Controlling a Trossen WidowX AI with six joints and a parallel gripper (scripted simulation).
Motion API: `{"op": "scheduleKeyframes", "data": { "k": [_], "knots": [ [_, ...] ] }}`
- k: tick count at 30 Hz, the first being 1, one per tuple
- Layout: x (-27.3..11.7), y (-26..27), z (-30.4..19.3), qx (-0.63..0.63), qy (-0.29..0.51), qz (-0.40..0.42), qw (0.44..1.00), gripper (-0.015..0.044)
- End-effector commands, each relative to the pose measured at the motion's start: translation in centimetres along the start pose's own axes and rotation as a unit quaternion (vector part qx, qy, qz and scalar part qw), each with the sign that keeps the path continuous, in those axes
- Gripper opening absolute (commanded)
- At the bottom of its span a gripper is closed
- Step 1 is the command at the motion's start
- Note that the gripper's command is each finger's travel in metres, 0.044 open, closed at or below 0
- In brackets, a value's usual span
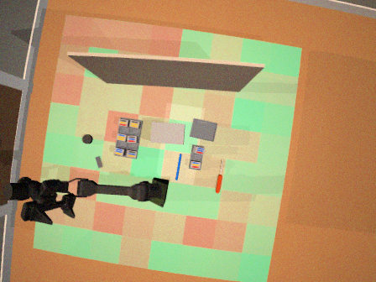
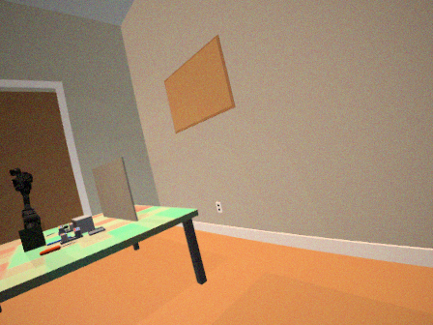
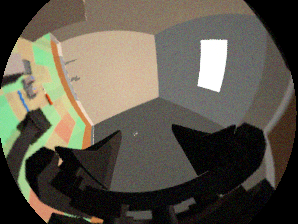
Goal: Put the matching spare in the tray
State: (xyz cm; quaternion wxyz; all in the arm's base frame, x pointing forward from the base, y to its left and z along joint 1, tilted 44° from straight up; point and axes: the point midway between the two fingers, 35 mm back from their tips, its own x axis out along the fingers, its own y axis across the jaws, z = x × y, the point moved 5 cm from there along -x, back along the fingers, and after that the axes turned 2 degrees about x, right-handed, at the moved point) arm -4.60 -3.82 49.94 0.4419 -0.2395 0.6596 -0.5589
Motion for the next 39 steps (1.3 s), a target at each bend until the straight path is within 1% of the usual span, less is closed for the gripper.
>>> {"op": "scheduleKeyframes", "data": {
  "k": [1, 2, 7, 10, 15, 20, 25, 29, 34, 39],
  "knots": [
    [0.0, 0.0, 0.0, 0.0, 0.0, 0.0, 1.0, 0.0426],
    [0.0, 0.0, 0.0, 0.0, 0.0, 0.0, 1.0, 0.044],
    [0.1, 0.0, 0.1, 0.0, -0.002, 0.002, 1.0, 0.044],
    [1.6, -0.2, 1.4, -0.006, -0.028, 0.026, 0.999, 0.044],
    [6.6, 0.1, 6.9, -0.029, -0.121, 0.121, 0.985, 0.044],
    [9.9, 1.4, 12.8, -0.038, -0.196, 0.196, 0.96, 0.044],
    [12.4, 4.4, 19.0, -0.056, -0.25, 0.306, 0.917, 0.044],
    [13.3, 7.6, 23.7, -0.071, -0.276, 0.391, 0.875, 0.044],
    [13.3, 12.4, 29.0, -0.092, -0.288, 0.494, 0.815, 0.044],
    [12.2, 18.0, 33.6, -0.115, -0.275, 0.594, 0.748, 0.044]
  ]
}}
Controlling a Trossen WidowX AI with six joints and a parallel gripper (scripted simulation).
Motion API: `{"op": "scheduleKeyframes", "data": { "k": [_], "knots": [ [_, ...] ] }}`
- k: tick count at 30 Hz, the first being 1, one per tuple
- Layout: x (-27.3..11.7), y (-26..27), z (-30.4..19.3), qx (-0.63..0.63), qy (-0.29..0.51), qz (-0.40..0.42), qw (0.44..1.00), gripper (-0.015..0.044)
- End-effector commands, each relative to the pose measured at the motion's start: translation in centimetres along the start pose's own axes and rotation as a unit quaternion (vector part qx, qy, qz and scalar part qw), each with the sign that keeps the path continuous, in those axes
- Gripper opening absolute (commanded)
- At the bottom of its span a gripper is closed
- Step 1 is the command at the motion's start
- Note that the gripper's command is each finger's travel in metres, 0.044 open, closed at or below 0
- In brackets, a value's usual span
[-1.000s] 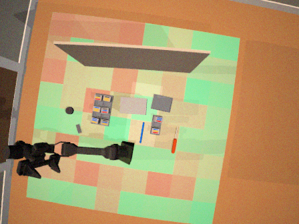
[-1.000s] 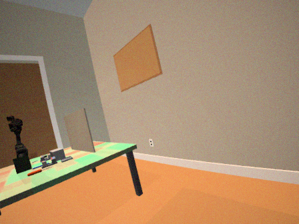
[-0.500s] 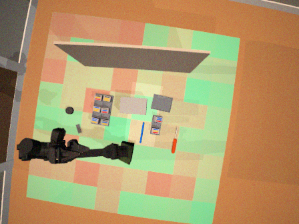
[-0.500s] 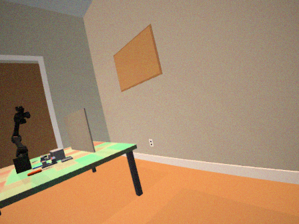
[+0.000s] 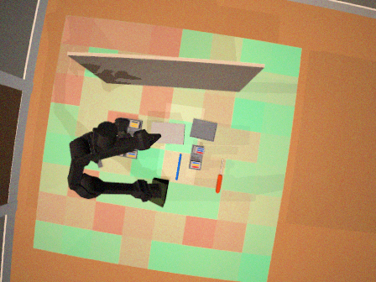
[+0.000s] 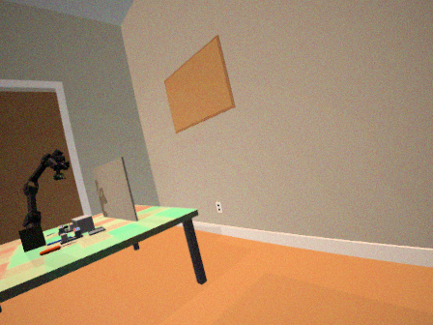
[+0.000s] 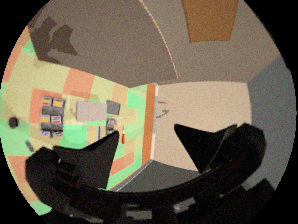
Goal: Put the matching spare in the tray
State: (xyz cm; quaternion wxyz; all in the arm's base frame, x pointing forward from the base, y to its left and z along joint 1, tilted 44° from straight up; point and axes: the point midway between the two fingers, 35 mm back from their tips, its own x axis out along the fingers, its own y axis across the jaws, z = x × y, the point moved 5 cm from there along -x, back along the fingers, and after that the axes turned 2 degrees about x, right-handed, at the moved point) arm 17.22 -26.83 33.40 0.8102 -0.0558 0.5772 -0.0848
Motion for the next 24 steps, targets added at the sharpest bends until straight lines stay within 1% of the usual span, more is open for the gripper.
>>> {"op": "scheduleKeyframes", "data": {
  "k": [1, 7, 13, 15, 22, 24],
  "knots": [
    [6.0, 1.6, 3.1, 0.015, -0.001, 0.121, 0.992, 0.044],
    [13.4, 5.1, 6.4, 0.049, 0.019, 0.277, 0.959, 0.044],
    [20.0, 9.9, 8.5, 0.098, 0.067, 0.411, 0.904, 0.044],
    [20.5, 10.4, 8.7, 0.103, 0.071, 0.422, 0.898, 0.044],
    [20.5, 10.4, 8.7, 0.103, 0.071, 0.422, 0.898, 0.044],
    [21.2, 11.1, 8.7, 0.106, 0.075, 0.425, 0.896, 0.044]
  ]
}}
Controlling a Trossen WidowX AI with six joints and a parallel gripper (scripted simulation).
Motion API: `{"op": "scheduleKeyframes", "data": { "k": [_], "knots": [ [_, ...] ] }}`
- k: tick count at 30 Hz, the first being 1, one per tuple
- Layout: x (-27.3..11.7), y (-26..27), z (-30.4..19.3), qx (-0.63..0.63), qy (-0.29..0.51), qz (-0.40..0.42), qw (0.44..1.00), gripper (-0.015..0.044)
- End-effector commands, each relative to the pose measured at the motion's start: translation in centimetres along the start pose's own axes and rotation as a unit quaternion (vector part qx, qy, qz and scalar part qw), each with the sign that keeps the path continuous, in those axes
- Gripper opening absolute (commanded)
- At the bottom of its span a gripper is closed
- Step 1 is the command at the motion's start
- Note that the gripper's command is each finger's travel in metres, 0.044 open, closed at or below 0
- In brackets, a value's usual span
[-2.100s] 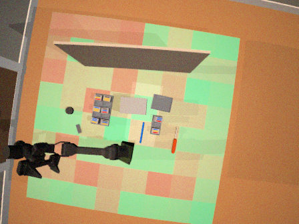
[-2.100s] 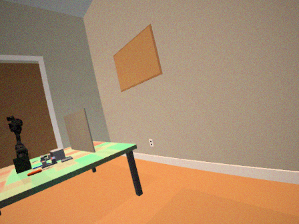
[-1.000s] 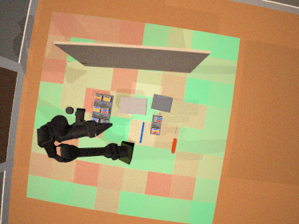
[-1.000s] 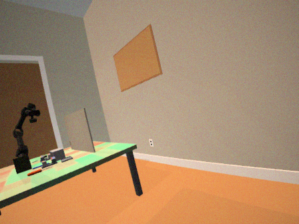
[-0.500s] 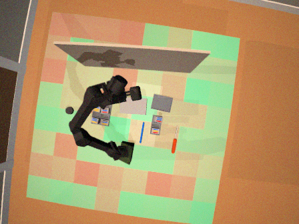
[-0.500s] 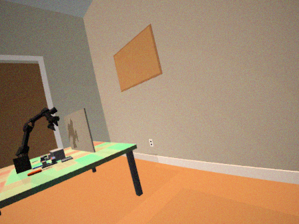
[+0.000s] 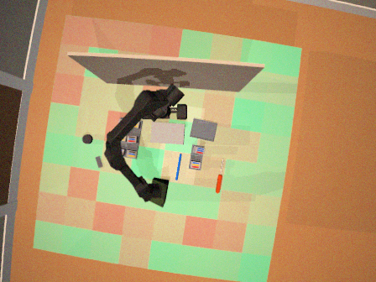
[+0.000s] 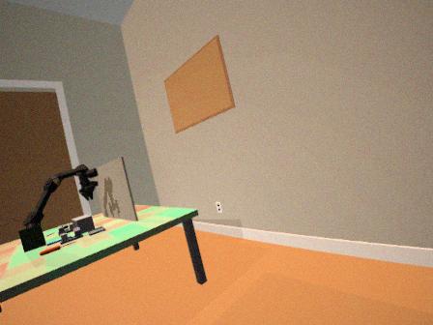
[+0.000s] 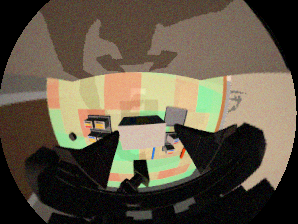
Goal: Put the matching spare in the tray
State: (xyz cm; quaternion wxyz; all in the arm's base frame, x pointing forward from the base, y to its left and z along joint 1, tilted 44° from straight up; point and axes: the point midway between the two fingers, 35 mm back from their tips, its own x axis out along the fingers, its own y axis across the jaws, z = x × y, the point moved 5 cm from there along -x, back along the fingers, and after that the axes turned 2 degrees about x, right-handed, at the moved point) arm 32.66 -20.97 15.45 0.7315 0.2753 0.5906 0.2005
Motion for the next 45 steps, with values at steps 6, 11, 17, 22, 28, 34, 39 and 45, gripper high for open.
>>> {"op": "scheduleKeyframes", "data": {
  "k": [6, 11, 17, 22, 28, 34, 39, 45],
  "knots": [
    [6.3, 0.0, 0.1, 0.031, 0.022, 0.026, 0.999, 0.044],
    [6.3, 0.0, 0.1, 0.031, 0.022, 0.026, 0.999, 0.044],
    [7.2, 0.1, 0.0, 0.031, 0.023, 0.025, 0.999, 0.044],
    [7.3, 0.1, 0.0, 0.031, 0.022, 0.026, 0.999, 0.044],
    [7.3, 0.1, 0.0, 0.031, 0.022, 0.026, 0.999, 0.044],
    [6.7, 4.5, -0.2, -0.074, 0.021, 0.024, 0.997, 0.044],
    [5.9, 12.2, -2.0, -0.266, 0.017, 0.024, 0.963, 0.044],
    [5.1, 20.2, -6.5, -0.489, 0.009, 0.031, 0.872, 0.044]
  ]
}}
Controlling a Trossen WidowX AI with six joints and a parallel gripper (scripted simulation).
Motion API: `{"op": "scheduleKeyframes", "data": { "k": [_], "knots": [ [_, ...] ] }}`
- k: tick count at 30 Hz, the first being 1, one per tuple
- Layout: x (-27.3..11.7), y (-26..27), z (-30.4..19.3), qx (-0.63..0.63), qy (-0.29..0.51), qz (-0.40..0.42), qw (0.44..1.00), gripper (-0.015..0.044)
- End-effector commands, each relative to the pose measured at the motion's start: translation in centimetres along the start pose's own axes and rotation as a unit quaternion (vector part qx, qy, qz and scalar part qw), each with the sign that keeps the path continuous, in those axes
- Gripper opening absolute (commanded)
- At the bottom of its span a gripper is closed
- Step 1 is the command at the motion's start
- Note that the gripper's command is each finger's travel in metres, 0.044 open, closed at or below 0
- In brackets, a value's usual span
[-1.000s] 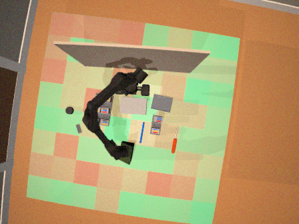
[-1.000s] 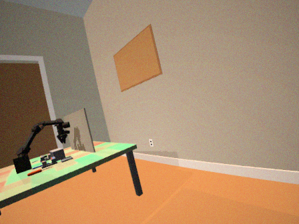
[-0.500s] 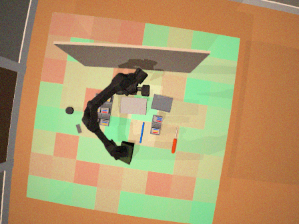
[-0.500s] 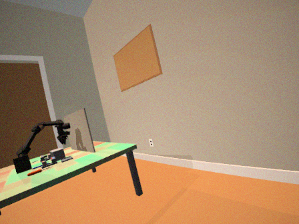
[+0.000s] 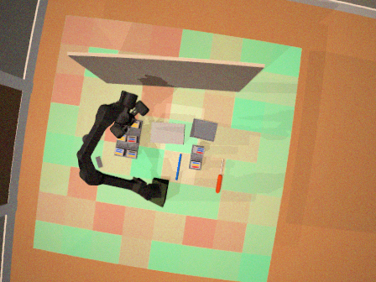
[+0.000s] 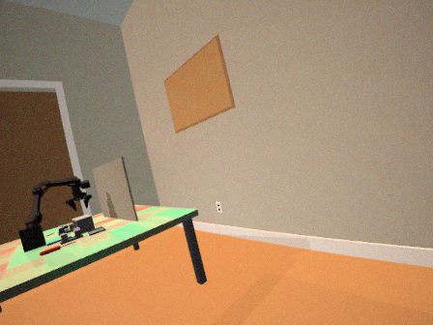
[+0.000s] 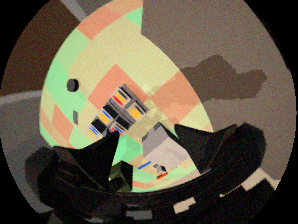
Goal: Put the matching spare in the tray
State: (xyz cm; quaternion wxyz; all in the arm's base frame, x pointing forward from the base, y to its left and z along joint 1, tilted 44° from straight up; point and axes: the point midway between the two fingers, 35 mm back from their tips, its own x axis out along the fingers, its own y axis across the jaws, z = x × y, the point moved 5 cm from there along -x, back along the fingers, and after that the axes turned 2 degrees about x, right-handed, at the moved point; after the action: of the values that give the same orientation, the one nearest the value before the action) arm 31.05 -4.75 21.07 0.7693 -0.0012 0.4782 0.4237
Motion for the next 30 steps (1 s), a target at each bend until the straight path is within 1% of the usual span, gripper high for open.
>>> {"op": "scheduleKeyframes", "data": {
  "k": [1, 3, 5, 14, 17, 19, 20, 23, 30],
  "knots": [
    [-0.1, 6.6, 0.7, -0.174, -0.004, 0.007, 0.985, 0.044],
    [-0.1, 9.5, 0.6, -0.253, -0.008, 0.009, 0.968, 0.044],
    [-0.1, 11.3, 0.4, -0.301, -0.011, 0.01, 0.953, 0.044],
    [-0.1, 11.5, 0.4, -0.307, -0.012, 0.011, 0.951, 0.044],
    [0.8, 11.3, 0.3, -0.307, -0.012, 0.01, 0.951, 0.0361],
    [2.2, 11.1, 0.0, -0.308, -0.012, 0.01, 0.951, 0.0309],
    [2.8, 11.0, -0.1, -0.308, -0.012, 0.01, 0.951, 0.03],
    [3.9, 10.9, -0.3, -0.308, -0.013, 0.01, 0.951, 0.03],
    [3.9, 11.2, -0.4, -0.308, -0.013, 0.01, 0.951, 0.03]
  ]
}}
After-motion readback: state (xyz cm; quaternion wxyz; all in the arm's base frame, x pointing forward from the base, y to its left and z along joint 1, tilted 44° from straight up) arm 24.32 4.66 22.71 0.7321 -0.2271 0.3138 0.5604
